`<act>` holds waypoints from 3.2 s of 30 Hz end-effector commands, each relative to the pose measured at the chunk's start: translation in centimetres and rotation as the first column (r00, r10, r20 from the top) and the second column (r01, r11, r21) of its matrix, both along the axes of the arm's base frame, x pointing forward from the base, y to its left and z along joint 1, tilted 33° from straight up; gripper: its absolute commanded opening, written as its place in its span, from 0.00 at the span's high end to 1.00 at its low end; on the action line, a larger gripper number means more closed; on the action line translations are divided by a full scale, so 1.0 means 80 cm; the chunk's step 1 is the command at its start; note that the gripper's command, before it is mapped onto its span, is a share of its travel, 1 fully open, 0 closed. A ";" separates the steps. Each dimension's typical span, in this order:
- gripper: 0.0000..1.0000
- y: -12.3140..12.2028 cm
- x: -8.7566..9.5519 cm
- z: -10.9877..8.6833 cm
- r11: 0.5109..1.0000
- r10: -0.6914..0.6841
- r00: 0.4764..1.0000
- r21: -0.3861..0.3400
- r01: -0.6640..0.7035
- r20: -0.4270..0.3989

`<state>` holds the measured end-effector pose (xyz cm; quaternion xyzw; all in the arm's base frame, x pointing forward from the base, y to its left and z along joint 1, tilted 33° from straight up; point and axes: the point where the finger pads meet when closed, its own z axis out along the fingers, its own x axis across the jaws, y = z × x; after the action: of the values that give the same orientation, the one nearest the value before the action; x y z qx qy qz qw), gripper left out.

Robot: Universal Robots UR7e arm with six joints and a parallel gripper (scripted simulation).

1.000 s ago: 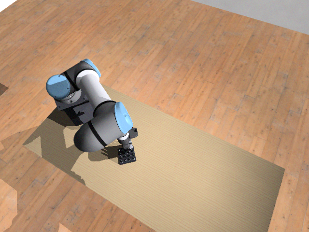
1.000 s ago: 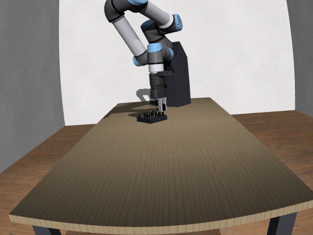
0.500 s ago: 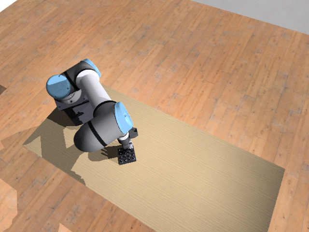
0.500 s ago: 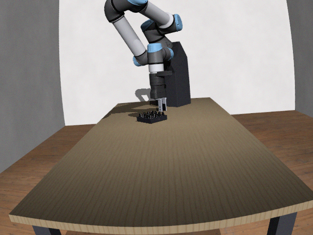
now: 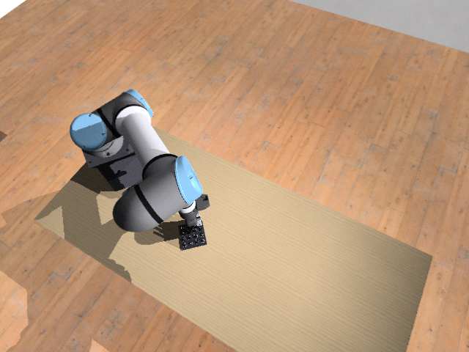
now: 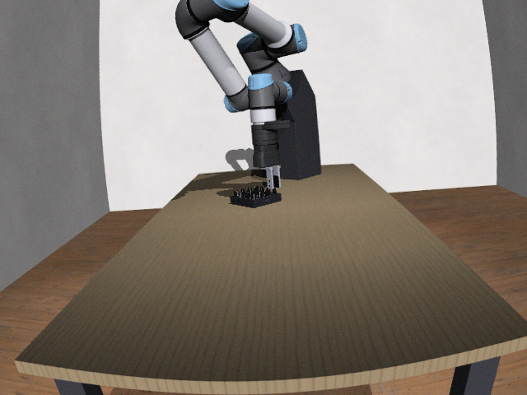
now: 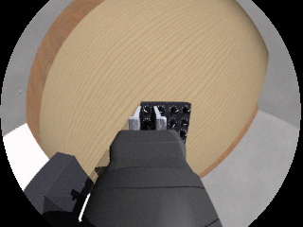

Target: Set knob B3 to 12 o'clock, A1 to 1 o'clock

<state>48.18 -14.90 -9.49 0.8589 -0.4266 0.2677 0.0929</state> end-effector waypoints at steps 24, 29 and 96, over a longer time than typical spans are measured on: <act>0.54 -0.005 0.005 -0.010 1.000 0.000 1.000 0.000 0.000 0.001; 0.54 -0.005 0.005 -0.010 1.000 0.000 1.000 0.000 0.000 0.001; 0.70 -0.005 0.005 -0.010 1.000 -0.010 1.000 0.004 0.010 0.005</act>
<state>48.56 -15.29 -10.33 0.8578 -0.4288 0.2679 0.0922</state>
